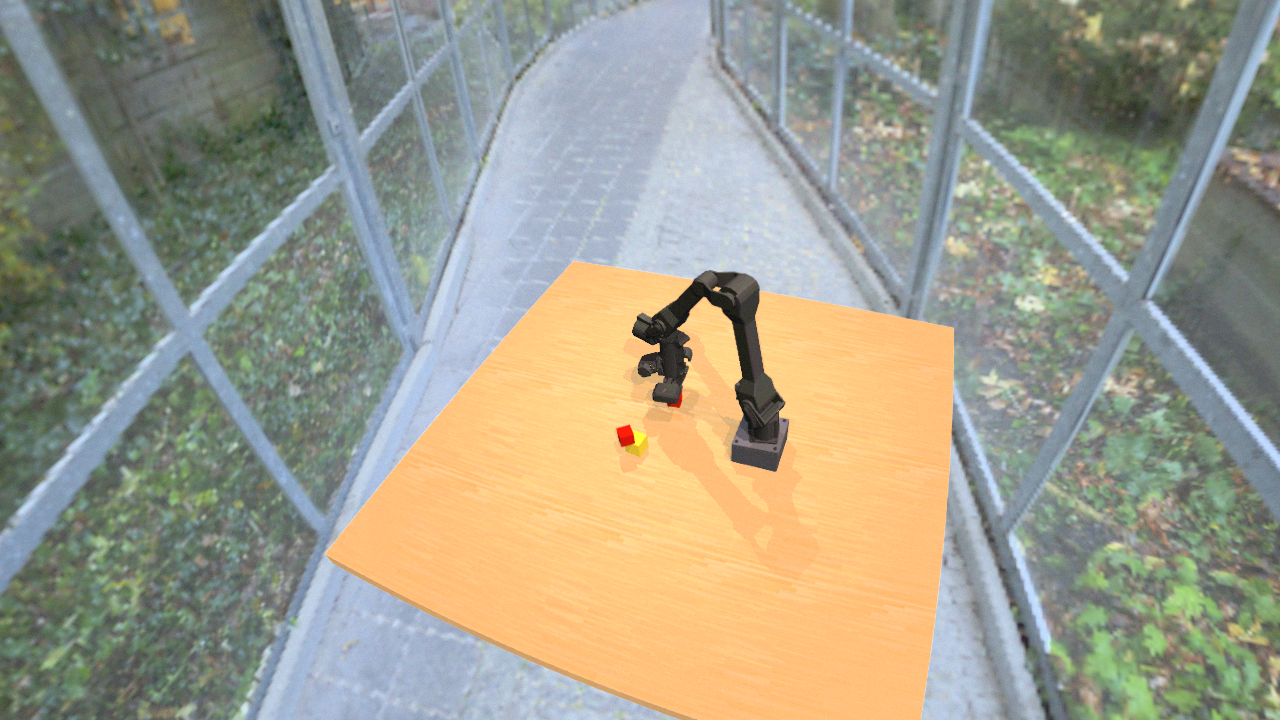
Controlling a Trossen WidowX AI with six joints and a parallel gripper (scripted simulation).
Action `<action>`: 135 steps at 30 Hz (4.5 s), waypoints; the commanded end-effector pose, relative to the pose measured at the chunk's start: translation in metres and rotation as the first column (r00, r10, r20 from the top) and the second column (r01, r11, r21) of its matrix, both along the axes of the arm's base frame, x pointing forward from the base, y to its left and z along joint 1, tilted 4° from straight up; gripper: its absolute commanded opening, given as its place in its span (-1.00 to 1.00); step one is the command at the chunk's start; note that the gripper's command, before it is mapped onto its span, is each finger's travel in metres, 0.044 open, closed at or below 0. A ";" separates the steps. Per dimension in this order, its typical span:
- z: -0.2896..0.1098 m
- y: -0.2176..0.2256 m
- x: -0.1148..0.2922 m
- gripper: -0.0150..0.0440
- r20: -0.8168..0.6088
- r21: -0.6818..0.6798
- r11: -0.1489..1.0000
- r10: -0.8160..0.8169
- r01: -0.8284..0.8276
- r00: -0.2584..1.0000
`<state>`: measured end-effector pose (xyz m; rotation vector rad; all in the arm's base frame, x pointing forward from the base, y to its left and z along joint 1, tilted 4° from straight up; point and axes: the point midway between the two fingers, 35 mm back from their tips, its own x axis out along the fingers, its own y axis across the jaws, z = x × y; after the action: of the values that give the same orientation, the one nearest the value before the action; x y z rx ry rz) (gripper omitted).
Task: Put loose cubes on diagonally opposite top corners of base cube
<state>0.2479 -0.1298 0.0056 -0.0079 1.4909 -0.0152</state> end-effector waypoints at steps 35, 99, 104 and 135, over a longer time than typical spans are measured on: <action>0.098 0.000 -0.005 -0.14 0.002 0.001 1.000 0.000 0.000 1.000; 0.105 0.165 0.030 -0.14 -0.007 -0.029 0.860 0.510 -0.510 0.860; 0.097 0.165 0.031 -0.14 -0.007 -0.029 0.860 0.510 -0.510 0.860; 0.052 0.165 0.034 -0.14 -0.007 -0.029 0.860 0.509 -0.509 0.861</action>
<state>0.2819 0.0352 0.0679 -0.4320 1.4427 0.3977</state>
